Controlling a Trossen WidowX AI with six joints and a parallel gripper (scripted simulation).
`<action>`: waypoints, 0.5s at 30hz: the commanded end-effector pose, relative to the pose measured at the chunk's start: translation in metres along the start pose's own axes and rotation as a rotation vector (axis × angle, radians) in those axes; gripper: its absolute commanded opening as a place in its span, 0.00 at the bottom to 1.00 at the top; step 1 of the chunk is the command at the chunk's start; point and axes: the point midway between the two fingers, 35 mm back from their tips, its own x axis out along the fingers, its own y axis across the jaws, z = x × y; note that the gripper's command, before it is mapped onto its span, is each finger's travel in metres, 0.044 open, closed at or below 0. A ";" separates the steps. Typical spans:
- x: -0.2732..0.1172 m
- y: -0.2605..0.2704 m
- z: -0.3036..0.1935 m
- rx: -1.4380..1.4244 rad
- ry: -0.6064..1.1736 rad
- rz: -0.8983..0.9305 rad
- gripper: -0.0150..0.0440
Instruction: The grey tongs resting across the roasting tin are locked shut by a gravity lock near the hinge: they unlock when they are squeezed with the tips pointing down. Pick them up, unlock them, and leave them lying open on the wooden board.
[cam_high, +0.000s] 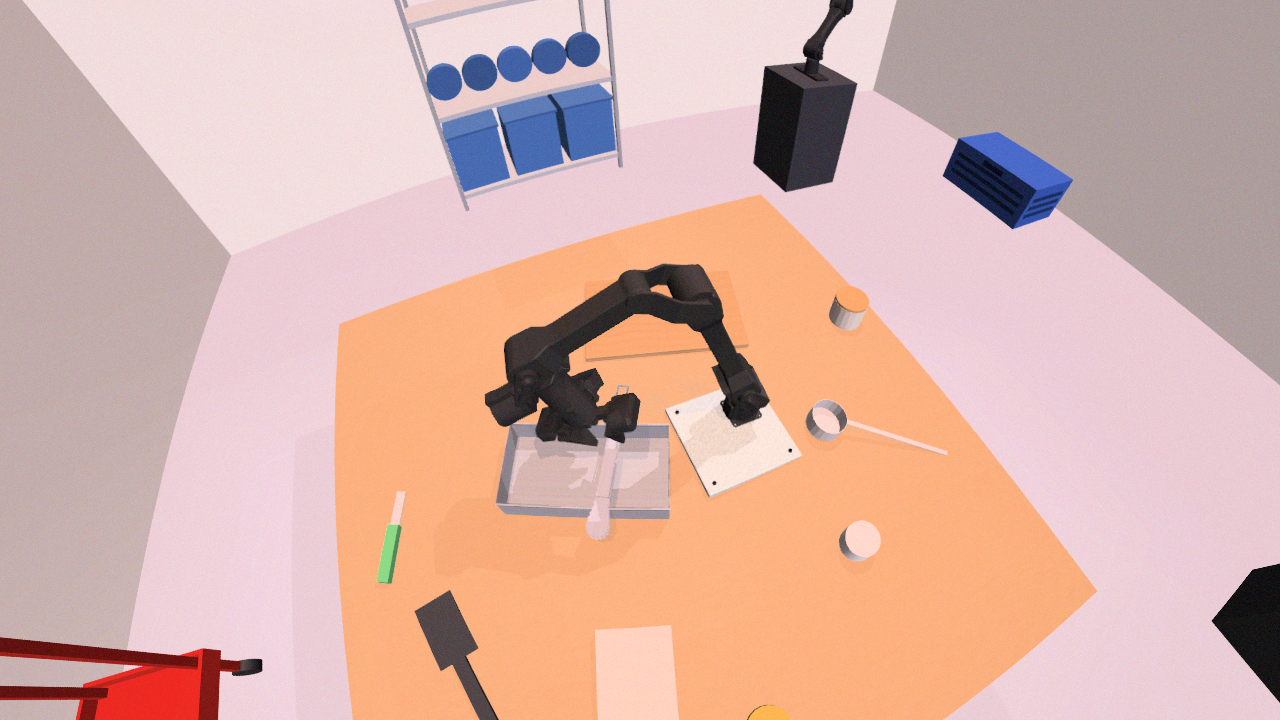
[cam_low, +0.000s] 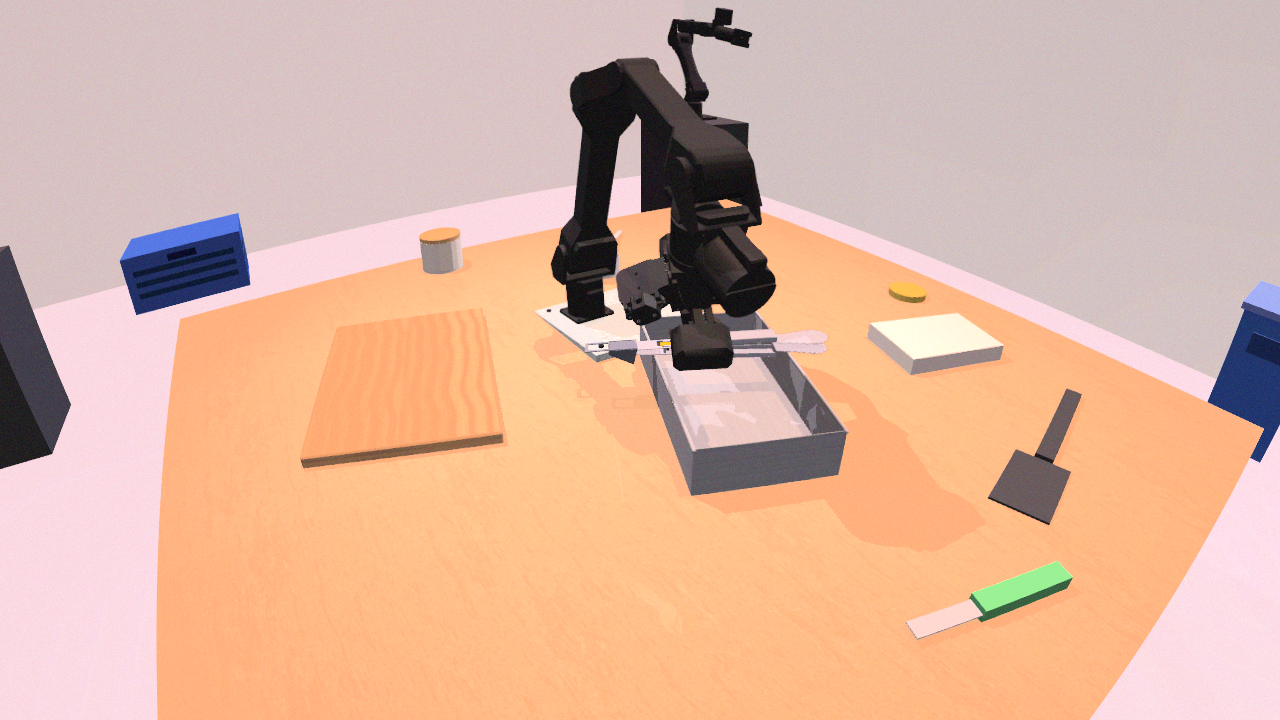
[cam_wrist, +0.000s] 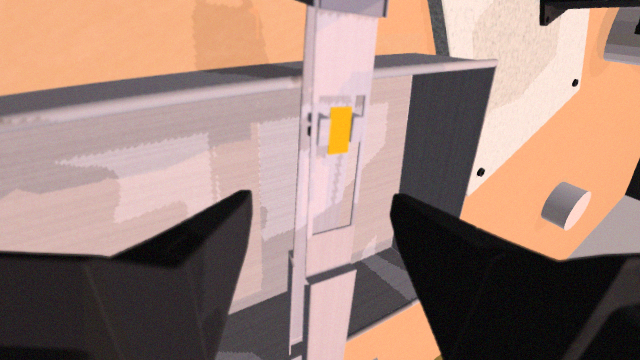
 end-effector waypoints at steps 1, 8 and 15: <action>0.006 0.000 0.000 0.004 -0.006 -0.008 0.69; 0.018 -0.001 0.001 0.006 -0.014 -0.024 0.69; 0.030 -0.002 0.001 0.008 -0.021 -0.040 0.69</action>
